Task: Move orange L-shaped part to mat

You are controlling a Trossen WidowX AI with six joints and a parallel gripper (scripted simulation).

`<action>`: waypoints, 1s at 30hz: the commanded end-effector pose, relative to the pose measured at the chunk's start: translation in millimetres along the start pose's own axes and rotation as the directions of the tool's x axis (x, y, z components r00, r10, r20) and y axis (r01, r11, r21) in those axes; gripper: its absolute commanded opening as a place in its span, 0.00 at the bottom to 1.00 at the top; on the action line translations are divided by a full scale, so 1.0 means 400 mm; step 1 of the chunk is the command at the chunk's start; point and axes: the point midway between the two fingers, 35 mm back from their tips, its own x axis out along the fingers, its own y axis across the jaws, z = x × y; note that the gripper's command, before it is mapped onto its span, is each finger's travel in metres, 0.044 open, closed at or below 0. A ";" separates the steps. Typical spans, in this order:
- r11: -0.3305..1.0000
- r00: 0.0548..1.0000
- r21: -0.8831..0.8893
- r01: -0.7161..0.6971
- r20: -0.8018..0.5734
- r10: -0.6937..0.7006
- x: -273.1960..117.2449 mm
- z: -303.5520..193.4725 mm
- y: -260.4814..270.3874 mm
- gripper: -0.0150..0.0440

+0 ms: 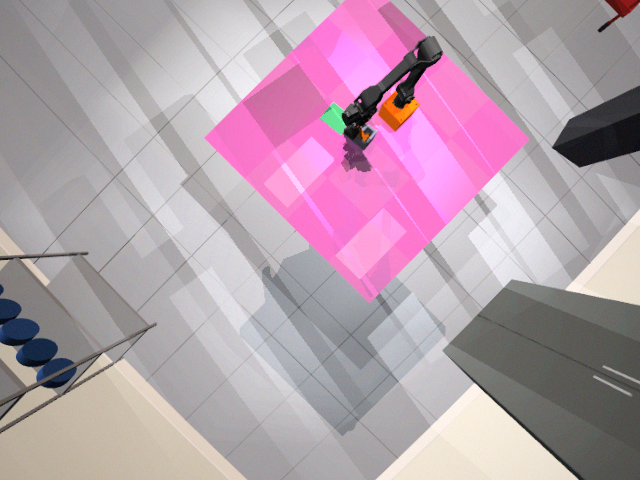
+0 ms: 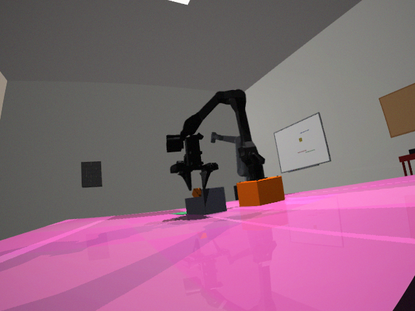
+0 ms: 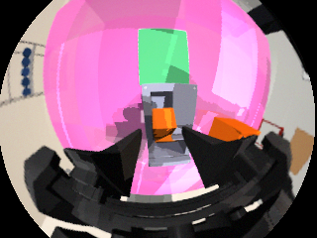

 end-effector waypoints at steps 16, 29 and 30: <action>1.000 1.000 0.000 0.002 -0.001 -0.002 0.055 -0.002 -0.004 0.64; 1.000 1.000 0.000 0.002 -0.001 -0.002 0.055 -0.002 -0.004 0.39; 1.000 1.000 0.000 0.002 -0.001 -0.002 0.055 -0.002 -0.004 0.35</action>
